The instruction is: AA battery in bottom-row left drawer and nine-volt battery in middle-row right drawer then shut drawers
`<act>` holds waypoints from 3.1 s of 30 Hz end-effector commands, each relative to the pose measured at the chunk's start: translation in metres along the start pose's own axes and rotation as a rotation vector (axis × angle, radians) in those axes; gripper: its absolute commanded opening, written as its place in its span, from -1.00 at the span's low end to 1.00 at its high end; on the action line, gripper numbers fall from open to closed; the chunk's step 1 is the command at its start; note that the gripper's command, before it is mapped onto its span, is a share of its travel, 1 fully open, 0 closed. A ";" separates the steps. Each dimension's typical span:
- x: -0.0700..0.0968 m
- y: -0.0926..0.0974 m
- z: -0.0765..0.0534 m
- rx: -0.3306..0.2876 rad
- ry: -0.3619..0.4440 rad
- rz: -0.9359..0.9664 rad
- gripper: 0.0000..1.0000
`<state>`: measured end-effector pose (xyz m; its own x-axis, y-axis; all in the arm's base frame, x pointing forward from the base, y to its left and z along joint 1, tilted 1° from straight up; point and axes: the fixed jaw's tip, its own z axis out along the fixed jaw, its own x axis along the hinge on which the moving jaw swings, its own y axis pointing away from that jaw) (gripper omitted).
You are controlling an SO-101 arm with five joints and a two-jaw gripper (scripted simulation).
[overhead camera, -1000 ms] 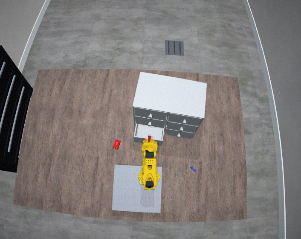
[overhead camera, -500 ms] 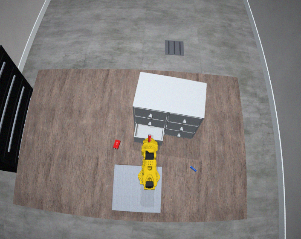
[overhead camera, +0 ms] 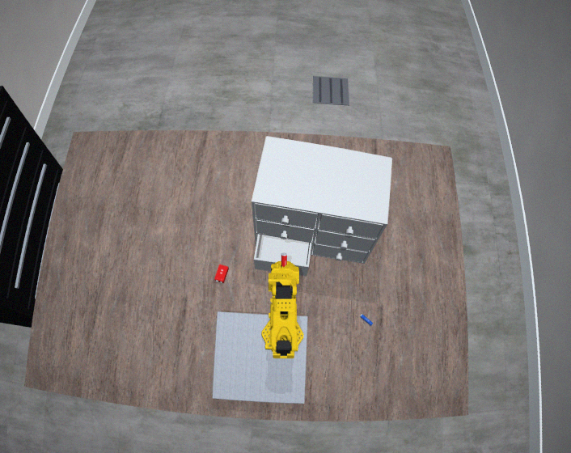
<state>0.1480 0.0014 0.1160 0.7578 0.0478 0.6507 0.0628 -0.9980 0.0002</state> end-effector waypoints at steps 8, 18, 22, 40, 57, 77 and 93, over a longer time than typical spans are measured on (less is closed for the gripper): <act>0.001 -0.001 -0.001 0.004 -0.001 0.002 -1.00; 0.001 -0.001 -0.001 0.004 -0.001 0.002 -1.00; 0.001 -0.001 -0.001 0.004 -0.001 0.002 -1.00; 0.001 -0.001 -0.001 0.004 -0.001 0.002 -1.00; 0.018 -0.001 0.037 0.003 -0.107 0.001 -1.00; 0.020 -0.001 0.069 0.003 -0.175 0.001 -1.00; 0.025 -0.002 0.070 0.005 -0.175 -0.001 -1.00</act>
<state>0.2041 0.0051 0.0708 0.8807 0.0563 0.4704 0.0636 -0.9980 0.0004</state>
